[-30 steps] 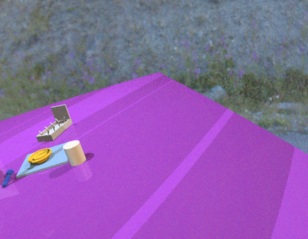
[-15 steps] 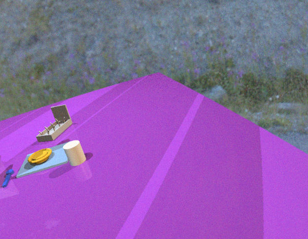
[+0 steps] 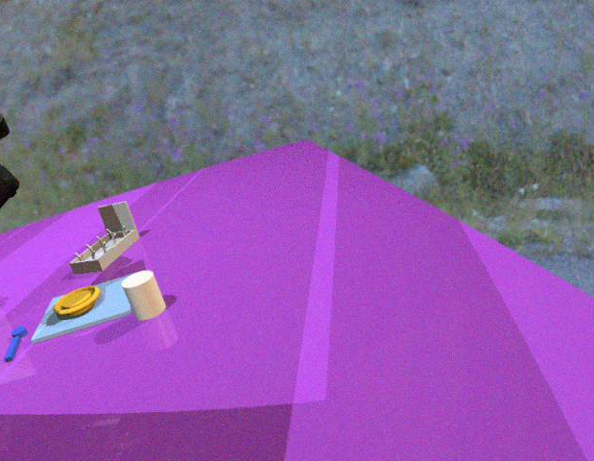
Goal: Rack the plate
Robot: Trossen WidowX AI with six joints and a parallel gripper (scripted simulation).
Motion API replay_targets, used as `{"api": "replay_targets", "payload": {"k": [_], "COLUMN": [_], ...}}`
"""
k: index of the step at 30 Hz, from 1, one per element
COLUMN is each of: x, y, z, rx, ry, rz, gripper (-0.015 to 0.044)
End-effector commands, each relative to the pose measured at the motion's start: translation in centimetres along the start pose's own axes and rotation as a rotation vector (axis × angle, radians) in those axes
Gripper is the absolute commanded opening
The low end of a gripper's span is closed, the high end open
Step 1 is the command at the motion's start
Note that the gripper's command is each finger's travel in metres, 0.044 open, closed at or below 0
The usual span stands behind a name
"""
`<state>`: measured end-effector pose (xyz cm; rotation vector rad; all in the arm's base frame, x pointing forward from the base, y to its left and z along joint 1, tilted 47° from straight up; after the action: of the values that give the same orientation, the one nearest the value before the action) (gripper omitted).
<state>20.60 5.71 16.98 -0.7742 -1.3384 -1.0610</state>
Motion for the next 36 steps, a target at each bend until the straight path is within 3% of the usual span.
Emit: {"api": "replay_targets", "payload": {"k": [1, 29, 36], "x": [-0.2, -2.2, -2.4], "y": [0.9, 2.8, 3.0], "z": [-1.8, -13.1, -13.6], "rx": [-0.088, -0.514, -0.528], "ry": [-0.121, -0.921, -0.964], "rz": [0.034, 0.246, 0.252], "gripper": [0.0400, 0.0400, 0.0400]}}
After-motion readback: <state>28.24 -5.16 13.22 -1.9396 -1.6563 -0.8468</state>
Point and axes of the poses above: the point midway between the two fingers, 35 mm back from their tips, its own x axis back along the fingers, its own z axis across the jaws, y = z × x, the point moved 7 cm from there along x, back along the fingers, and after that the axes turned 2 degrees about -x, right-handed, at the moved point
